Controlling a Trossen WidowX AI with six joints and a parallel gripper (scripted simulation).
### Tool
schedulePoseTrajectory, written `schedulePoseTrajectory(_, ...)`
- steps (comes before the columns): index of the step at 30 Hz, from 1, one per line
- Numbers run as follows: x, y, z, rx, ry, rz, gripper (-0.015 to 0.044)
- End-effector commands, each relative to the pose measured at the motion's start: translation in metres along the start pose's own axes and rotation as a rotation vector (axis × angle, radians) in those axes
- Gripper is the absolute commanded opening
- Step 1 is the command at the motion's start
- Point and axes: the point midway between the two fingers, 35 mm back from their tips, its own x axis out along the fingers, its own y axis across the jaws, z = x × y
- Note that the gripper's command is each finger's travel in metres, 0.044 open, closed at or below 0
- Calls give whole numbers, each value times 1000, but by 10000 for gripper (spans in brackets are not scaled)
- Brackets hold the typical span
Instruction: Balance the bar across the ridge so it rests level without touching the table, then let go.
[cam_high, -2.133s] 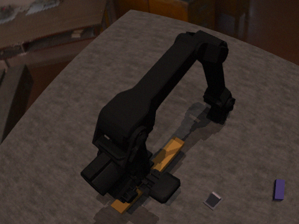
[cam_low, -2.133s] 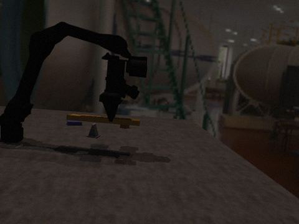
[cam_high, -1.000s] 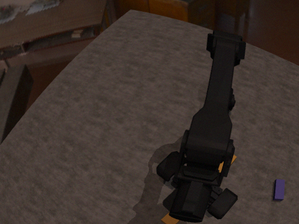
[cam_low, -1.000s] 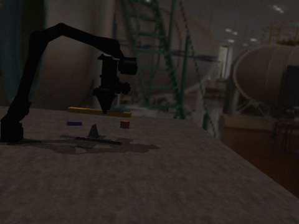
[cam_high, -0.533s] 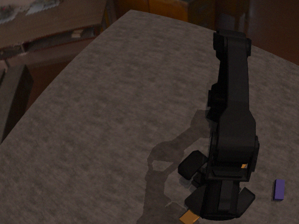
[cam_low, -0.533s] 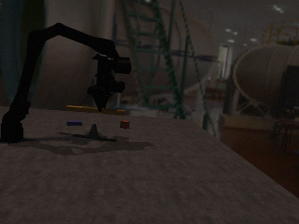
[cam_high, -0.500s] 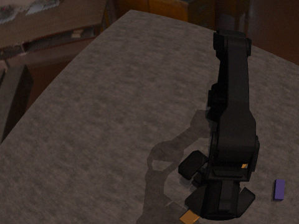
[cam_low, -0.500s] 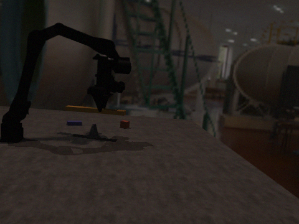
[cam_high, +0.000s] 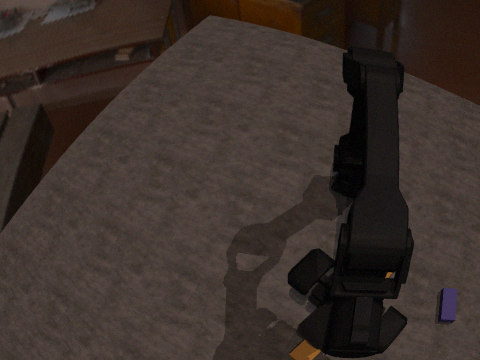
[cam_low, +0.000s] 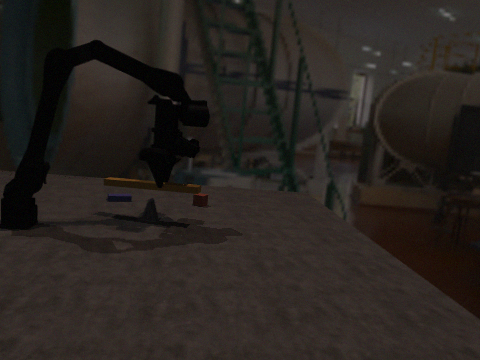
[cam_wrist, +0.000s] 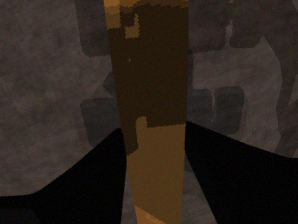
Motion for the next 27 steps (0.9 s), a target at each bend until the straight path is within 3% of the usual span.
schedulePoseTrajectory(1,8,0,0,6,3,5,0)
schedulePoseTrajectory(27,21,-1,-1,6,3,4,0)
